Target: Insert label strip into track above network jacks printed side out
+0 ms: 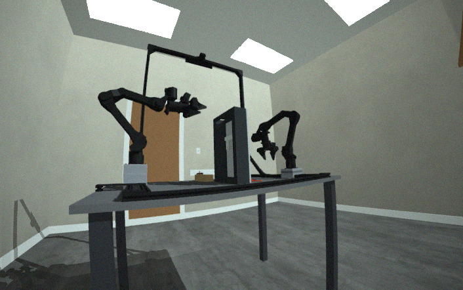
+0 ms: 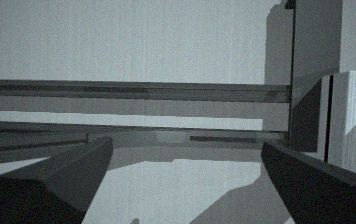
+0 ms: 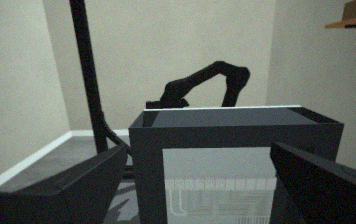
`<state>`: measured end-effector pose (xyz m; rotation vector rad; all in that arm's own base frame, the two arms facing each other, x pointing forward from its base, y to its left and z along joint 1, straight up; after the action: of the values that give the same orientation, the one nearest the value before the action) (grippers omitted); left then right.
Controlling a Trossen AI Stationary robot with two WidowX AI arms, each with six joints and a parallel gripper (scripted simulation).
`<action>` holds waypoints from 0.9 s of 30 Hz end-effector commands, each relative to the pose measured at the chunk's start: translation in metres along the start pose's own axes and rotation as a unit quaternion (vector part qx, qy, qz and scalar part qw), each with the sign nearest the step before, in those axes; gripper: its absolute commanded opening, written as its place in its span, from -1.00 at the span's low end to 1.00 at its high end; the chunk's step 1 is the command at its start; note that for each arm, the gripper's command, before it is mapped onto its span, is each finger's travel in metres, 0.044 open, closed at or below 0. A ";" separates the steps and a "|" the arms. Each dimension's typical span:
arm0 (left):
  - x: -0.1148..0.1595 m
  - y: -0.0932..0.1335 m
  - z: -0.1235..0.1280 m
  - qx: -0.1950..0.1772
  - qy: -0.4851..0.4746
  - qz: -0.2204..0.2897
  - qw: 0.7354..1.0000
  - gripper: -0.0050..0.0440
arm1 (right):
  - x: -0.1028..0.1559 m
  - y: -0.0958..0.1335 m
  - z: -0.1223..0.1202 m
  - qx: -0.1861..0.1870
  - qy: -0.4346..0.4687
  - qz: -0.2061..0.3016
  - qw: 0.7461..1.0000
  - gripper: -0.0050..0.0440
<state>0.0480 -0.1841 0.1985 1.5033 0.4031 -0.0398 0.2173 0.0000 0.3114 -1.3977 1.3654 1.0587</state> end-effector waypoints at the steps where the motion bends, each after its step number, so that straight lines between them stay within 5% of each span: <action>1: -0.001 0.003 0.001 -0.007 -0.002 0.001 1.000 1.00 | -0.006 0.001 -0.002 0.002 0.000 -0.010 1.000 1.00; 17: -0.001 0.003 0.001 -0.007 -0.002 0.001 1.000 1.00 | -0.006 0.001 -0.002 0.002 0.000 -0.010 1.000 1.00; 27: 0.002 0.008 0.001 -0.024 0.016 -0.004 1.000 1.00 | -0.007 -0.005 0.000 -0.003 -0.004 -0.001 1.000 0.02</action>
<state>0.0495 -0.1837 0.1988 1.4985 0.4157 -0.0293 0.2196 0.0005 0.3088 -1.3939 1.3754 1.0731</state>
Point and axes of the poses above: on each arm, the point midway between the two fingers, 35 mm back from their tips, its own y axis back along the fingers, its own z axis across the jaws, x = y × z, the point moved 10 cm from there along y, back along the fingers, and after that the axes turned 14 degrees about y, right-handed, at the moved point
